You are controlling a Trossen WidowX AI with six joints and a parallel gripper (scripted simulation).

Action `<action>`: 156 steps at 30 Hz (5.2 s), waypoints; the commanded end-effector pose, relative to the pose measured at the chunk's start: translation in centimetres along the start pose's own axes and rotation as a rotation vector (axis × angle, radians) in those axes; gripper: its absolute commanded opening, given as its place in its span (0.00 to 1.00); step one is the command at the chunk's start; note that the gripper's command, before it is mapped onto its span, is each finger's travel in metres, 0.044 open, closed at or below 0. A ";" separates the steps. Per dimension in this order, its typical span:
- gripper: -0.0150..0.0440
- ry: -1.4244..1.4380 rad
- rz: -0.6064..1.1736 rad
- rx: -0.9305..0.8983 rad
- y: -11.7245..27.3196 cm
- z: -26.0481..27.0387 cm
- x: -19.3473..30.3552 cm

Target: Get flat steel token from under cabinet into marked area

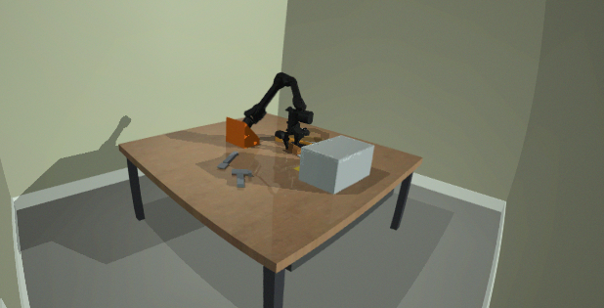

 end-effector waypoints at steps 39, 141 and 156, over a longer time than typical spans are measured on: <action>0.25 0.000 -0.002 -0.001 0.0 0.0 0.8; 0.25 0.012 -0.006 -0.001 -0.1 0.1 -10.7; 0.25 0.013 -0.007 -0.001 -0.1 0.1 -12.2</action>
Point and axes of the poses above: the point midway between the two fingers, 35 mm back from their tips, its own y axis back along the fingers, its own z axis across the jaws, x = y × z, the point moved 7 cm from there along y, back along the fingers, and after that the axes turned 2 degrees about y, right-handed, at the moved point
